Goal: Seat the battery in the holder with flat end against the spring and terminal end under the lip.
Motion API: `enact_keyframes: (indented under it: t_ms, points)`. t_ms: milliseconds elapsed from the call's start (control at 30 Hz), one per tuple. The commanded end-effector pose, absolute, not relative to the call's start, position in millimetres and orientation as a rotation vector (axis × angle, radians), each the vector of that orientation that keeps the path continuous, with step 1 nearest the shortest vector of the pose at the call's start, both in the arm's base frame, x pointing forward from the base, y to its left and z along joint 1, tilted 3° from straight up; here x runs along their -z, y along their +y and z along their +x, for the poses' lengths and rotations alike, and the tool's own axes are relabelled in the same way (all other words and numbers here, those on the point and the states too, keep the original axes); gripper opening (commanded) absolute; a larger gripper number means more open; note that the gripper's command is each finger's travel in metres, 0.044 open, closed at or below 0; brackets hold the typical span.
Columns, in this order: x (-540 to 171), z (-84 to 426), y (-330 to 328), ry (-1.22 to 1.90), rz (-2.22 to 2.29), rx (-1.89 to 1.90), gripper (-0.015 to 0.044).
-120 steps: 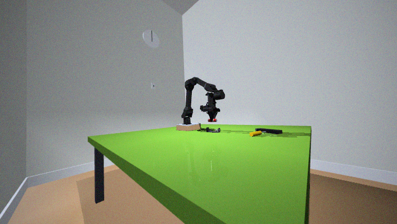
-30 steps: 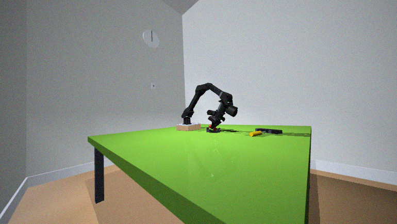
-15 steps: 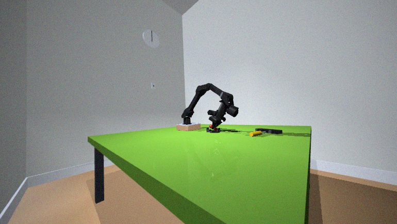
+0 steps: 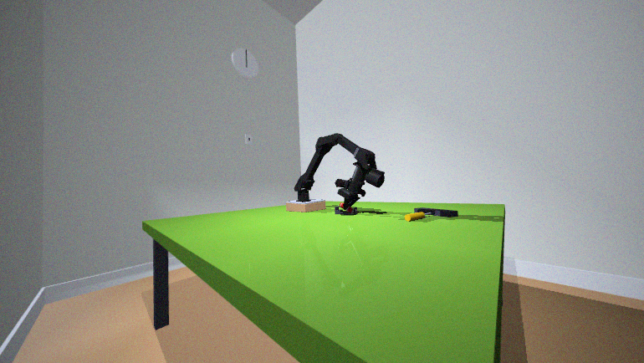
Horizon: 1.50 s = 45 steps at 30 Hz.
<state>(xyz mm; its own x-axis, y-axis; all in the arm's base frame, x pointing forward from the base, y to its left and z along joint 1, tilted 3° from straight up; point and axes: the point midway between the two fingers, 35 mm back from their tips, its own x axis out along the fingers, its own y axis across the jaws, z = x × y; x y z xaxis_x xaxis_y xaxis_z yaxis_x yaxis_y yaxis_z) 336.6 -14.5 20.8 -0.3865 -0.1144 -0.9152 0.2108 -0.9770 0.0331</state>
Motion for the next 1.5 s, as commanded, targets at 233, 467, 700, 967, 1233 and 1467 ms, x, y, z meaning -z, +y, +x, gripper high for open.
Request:
enact_keyframes:
  t_ms: [233, 467, 700, 967, 1233, 1467]
  points:
    - [-17.5, 338.7, -13.9, 0.149, 1.696, 2.415, 0.0078]
    - [-16.4, 338.0, -14.2, 0.155, 1.737, 2.388, 0.0078]
    - [-15.4, 337.3, -14.6, 0.161, 1.777, 2.361, 0.0078]
    - [-14.3, 336.3, -14.9, 0.169, 1.823, 2.328, 0.0078]
    - [-13.3, 335.2, -15.2, 0.176, 1.868, 2.294, 0.0078]
    - [-12.5, 334.2, -15.5, 0.182, 1.906, 2.264, 0.0078]
